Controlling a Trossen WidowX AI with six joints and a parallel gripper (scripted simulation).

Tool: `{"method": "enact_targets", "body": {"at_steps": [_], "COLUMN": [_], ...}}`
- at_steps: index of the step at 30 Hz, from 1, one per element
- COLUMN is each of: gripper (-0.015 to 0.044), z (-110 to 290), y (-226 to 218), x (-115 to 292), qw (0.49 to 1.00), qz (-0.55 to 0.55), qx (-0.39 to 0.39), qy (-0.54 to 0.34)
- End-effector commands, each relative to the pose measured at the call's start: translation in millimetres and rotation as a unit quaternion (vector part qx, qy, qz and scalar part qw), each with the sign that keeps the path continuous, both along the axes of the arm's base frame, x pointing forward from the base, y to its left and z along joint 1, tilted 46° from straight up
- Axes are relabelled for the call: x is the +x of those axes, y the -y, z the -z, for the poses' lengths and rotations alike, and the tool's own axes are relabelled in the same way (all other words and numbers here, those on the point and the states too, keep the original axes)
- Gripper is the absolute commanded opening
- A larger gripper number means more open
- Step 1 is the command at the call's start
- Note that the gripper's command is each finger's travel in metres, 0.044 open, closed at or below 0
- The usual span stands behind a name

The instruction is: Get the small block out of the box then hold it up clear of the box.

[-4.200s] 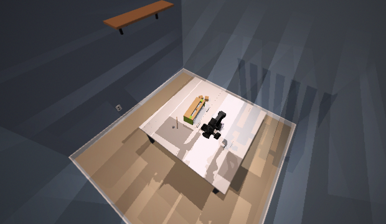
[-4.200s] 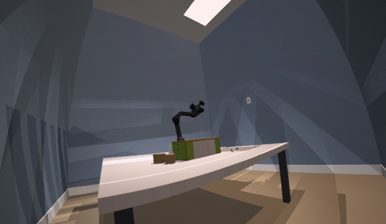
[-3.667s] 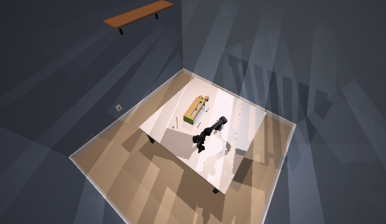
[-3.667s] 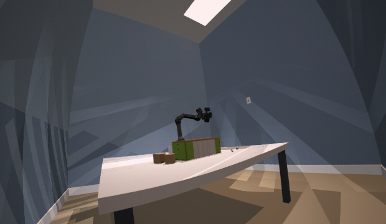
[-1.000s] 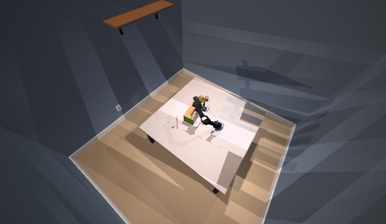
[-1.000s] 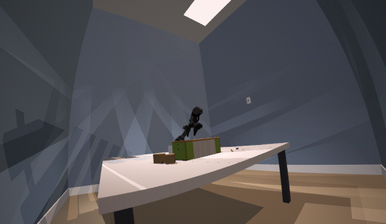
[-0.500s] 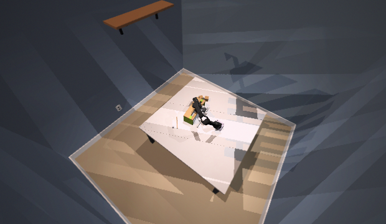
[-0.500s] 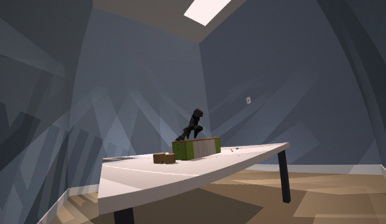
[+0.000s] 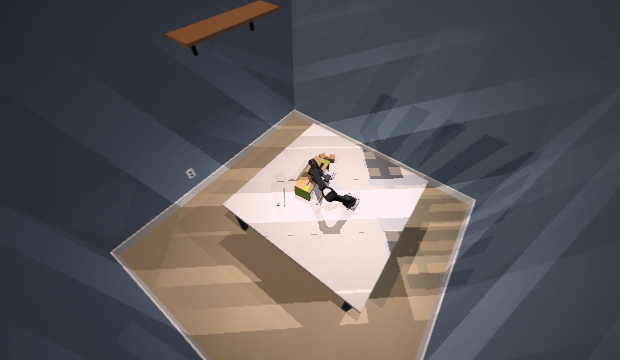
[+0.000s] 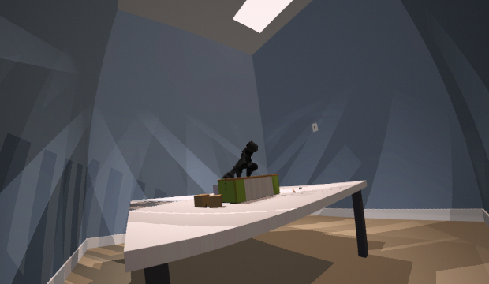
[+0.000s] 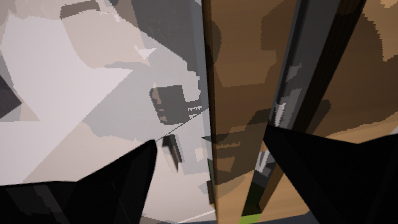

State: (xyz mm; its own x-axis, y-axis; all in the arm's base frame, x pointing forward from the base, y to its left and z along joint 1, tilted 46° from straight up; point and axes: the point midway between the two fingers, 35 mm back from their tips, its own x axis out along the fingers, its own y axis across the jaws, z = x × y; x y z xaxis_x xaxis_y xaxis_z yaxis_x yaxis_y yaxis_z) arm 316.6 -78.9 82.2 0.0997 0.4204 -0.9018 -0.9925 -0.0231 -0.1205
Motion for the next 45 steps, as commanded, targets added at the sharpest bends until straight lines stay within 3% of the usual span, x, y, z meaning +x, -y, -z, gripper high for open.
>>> {"method": "enact_targets", "body": {"at_steps": [1, 17, 45], "gripper": [0.04, 0.04, 0.04], "z": [3.8, 20.3, 64.0], "y": [-6.8, -27.1, 24.6], "x": [0.6, 2.3, 8.9], "qw": [1.0, 1.0, 1.0], "qz": [0.0, 0.0, 0.0], "qx": [0.002, 0.004, 0.0], "qy": [0.0, 0.0, 0.0]}}
